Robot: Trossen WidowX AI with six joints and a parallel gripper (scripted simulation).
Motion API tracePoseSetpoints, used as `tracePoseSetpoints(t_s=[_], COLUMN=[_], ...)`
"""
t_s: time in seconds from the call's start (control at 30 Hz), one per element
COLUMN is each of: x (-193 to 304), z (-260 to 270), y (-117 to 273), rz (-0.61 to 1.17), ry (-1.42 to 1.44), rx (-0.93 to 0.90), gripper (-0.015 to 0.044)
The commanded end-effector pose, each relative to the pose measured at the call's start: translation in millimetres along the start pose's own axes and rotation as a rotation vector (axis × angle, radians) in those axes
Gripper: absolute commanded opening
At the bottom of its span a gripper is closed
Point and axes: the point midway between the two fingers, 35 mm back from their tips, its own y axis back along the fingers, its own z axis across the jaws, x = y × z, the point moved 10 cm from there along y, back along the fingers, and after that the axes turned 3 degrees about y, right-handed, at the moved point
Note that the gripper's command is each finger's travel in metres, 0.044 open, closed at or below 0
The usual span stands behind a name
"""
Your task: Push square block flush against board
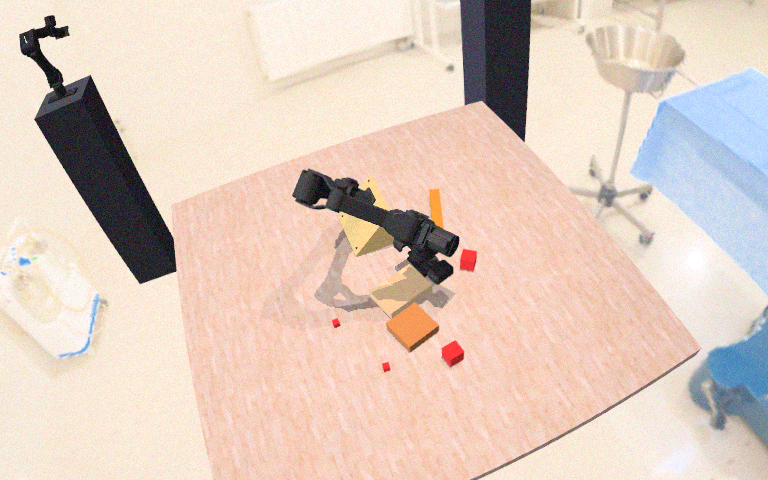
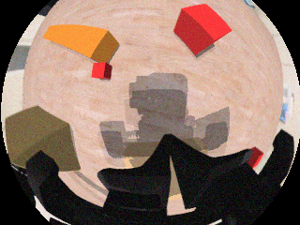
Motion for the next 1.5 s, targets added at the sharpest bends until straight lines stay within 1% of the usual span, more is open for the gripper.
tracePoseSetpoints(t_s=[0.0, 0.6, 1.47], x=[6, 20, -21], z=[2, 5, -1], y=[-4, -4, -5], rz=[0.014, 0.018, 0.016], ry=[0.001, 0.000, 0.000], rx=[-0.012, -0.014, -0.013], gripper=[0.0000, 0.0000, 0.0000])
